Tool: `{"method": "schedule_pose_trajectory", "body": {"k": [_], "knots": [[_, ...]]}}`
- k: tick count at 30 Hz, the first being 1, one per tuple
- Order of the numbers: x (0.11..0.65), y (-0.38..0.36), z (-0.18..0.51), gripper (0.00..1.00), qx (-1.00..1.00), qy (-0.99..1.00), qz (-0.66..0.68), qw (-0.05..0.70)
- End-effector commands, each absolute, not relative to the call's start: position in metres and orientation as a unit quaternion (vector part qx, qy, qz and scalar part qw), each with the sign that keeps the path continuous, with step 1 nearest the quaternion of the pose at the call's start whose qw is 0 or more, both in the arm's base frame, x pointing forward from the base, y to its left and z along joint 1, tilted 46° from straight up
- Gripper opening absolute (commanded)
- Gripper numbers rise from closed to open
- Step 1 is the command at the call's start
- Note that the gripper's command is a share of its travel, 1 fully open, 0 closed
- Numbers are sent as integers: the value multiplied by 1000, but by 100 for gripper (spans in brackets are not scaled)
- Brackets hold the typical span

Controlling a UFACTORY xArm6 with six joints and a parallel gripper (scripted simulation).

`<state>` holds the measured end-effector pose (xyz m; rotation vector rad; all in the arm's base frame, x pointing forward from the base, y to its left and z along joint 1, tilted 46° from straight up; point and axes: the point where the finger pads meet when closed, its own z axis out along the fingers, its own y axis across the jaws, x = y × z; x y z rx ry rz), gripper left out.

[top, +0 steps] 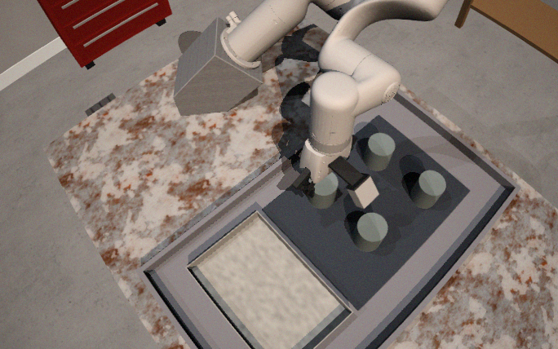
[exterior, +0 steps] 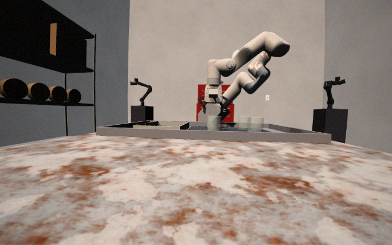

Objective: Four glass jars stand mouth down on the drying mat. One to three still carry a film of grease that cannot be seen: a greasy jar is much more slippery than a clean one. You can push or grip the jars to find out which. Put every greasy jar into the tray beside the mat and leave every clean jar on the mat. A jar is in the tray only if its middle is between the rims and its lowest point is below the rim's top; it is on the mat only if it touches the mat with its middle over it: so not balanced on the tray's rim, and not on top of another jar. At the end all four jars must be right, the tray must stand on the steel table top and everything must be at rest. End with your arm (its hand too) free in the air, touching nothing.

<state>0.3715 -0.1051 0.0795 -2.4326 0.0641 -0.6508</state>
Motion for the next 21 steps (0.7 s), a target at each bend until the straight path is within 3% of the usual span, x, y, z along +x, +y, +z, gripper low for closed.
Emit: {"method": "schedule_pose_trajectory", "body": {"k": [1,21], "knots": [[377,-100,73,100,-919,24,-247,306],[392,-83,50,100,-919,24,-247,306]]}}
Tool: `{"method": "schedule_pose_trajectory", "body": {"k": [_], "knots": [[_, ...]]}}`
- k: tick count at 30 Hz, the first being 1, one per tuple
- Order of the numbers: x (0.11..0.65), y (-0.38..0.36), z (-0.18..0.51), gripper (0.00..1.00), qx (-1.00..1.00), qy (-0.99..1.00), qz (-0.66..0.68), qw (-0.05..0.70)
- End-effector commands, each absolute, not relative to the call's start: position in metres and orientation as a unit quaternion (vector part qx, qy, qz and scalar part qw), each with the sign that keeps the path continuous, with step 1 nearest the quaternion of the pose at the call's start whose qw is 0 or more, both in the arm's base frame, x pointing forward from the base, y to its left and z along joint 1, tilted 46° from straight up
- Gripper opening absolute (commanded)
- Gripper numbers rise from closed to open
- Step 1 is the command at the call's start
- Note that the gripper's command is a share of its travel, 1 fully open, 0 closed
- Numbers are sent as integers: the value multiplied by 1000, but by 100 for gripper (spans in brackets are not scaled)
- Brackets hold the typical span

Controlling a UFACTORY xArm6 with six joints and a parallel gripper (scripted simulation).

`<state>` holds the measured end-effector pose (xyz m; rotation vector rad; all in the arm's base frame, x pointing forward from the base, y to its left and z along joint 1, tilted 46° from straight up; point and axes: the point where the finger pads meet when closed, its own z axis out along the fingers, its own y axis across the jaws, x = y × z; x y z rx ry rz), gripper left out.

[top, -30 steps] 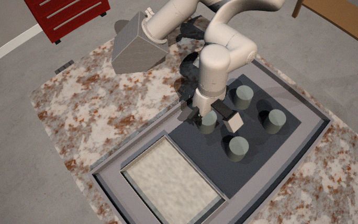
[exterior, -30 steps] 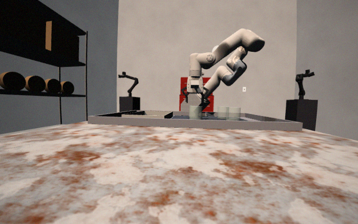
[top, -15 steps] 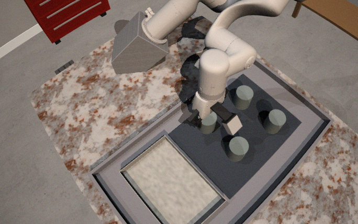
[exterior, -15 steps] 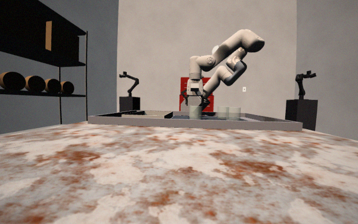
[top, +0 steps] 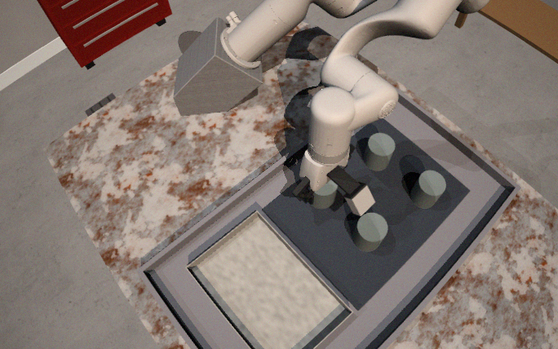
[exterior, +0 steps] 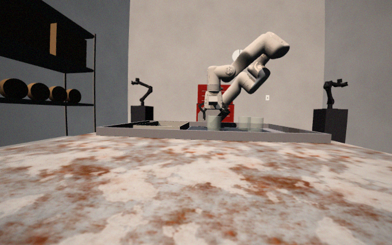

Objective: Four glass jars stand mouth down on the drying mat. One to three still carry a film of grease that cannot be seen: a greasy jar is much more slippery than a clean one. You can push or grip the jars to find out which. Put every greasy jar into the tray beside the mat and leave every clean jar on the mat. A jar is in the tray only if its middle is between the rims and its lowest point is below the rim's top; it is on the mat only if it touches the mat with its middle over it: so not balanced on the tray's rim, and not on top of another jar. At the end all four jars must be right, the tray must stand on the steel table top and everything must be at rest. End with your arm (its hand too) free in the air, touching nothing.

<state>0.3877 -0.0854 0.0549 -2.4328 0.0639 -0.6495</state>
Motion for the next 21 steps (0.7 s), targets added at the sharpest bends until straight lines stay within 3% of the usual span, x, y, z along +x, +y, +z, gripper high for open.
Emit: {"method": "schedule_pose_trajectory", "body": {"k": [1,10,11,21], "knots": [[392,-83,50,100,-919,24,-247,306],[393,-81,49,100,-919,24,-247,306],[393,-81,49,91,-919,24,-247,306],[393,-81,49,91,-919,24,-247,306]]}}
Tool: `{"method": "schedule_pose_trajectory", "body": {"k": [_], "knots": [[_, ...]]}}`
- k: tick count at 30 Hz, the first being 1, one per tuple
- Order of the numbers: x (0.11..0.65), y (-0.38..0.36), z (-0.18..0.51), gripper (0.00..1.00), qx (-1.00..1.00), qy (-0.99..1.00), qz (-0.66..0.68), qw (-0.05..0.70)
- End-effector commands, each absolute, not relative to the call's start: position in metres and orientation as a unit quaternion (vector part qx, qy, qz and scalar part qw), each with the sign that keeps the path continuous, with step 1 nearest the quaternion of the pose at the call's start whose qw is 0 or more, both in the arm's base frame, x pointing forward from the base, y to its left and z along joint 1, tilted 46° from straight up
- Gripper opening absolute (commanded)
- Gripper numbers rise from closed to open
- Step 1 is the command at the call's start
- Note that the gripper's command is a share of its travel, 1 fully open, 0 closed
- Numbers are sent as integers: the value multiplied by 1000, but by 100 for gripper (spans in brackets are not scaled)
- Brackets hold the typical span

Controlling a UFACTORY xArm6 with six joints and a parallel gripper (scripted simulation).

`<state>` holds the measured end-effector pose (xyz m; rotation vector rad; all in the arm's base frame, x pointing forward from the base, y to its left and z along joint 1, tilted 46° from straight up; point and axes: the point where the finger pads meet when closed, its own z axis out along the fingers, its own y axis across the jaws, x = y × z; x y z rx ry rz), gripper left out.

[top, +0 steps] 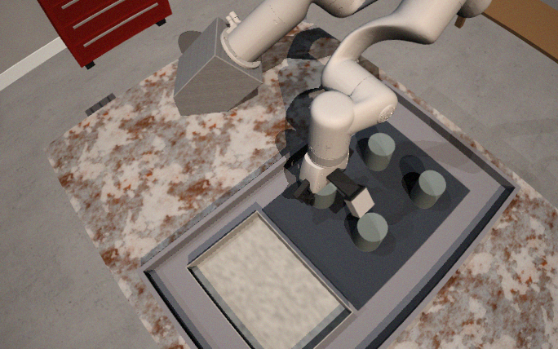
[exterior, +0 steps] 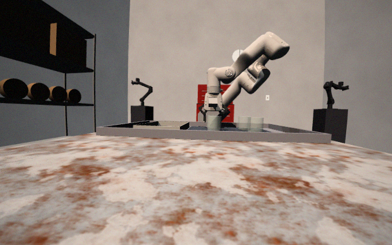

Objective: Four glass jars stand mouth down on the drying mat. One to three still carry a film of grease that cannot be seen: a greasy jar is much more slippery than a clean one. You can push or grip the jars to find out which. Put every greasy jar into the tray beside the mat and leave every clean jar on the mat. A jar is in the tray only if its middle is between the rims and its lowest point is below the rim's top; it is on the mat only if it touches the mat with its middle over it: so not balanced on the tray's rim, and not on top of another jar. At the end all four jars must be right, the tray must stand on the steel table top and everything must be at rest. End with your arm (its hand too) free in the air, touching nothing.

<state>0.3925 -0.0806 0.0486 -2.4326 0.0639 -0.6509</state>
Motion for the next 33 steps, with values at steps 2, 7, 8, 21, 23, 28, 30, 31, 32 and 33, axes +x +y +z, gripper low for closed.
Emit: {"method": "schedule_pose_trajectory", "body": {"k": [2,7,8,21,23,28,30,31,32,33], "knots": [[393,-81,49,91,-919,24,-247,306],[393,-81,49,91,-919,24,-247,306],[393,-81,49,91,-919,24,-247,306],[393,-81,49,88,-919,24,-247,306],[393,-81,49,88,-919,24,-247,306],[393,-81,49,85,-919,24,-247,306],[393,-81,49,85,-919,24,-247,306],[393,-81,49,85,-919,24,-247,306],[393,-81,49,85,-919,24,-247,306],[393,-81,49,85,-919,24,-247,306]]}}
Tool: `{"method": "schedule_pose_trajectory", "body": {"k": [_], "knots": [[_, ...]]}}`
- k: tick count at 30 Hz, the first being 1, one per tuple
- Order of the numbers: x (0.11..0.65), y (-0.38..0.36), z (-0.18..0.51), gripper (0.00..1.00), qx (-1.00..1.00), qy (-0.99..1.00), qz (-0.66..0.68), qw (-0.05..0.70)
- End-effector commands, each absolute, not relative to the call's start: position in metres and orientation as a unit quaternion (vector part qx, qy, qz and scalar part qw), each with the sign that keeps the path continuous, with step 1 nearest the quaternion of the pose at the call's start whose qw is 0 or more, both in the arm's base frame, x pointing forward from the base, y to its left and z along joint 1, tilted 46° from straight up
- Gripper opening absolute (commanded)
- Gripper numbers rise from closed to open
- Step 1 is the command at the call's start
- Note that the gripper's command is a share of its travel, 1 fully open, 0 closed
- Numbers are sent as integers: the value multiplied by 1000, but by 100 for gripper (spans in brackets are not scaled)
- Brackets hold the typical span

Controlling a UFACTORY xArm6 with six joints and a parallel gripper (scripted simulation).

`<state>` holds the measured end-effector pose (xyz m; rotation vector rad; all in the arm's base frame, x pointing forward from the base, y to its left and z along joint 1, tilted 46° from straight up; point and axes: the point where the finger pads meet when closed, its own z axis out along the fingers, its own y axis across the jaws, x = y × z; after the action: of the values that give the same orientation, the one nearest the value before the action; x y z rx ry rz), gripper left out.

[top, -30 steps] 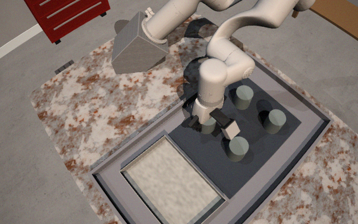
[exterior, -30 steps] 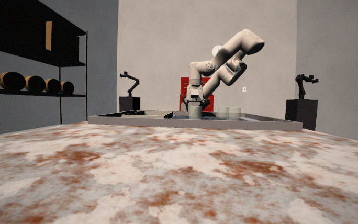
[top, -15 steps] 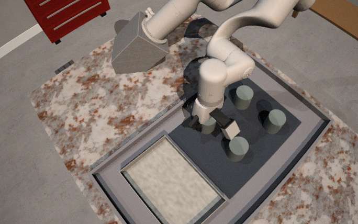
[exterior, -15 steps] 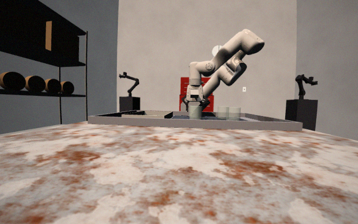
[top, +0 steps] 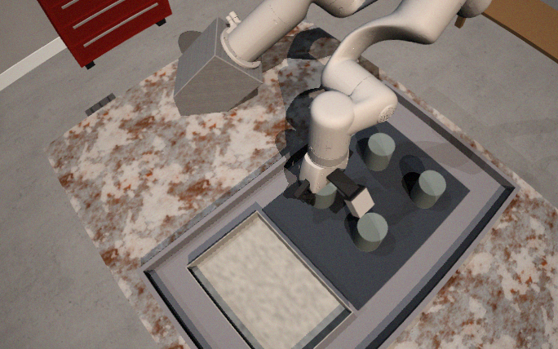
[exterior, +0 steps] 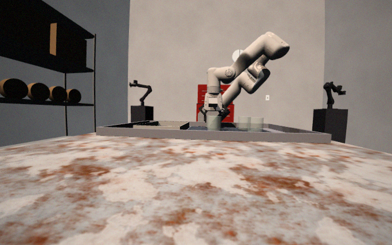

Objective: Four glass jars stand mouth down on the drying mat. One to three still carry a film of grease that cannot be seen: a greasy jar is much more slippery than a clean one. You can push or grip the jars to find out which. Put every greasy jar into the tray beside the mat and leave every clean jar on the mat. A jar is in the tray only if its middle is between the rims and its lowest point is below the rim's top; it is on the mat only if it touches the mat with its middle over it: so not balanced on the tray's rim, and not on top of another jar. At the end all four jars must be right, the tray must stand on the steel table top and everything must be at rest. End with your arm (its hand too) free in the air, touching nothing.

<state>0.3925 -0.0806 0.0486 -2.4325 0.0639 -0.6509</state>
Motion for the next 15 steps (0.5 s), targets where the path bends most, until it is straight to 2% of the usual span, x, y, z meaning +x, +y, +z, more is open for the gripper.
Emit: {"method": "schedule_pose_trajectory", "body": {"k": [1,15], "knots": [[393,-81,49,85,-919,24,-247,306],[393,-81,49,82,-919,24,-247,306]]}}
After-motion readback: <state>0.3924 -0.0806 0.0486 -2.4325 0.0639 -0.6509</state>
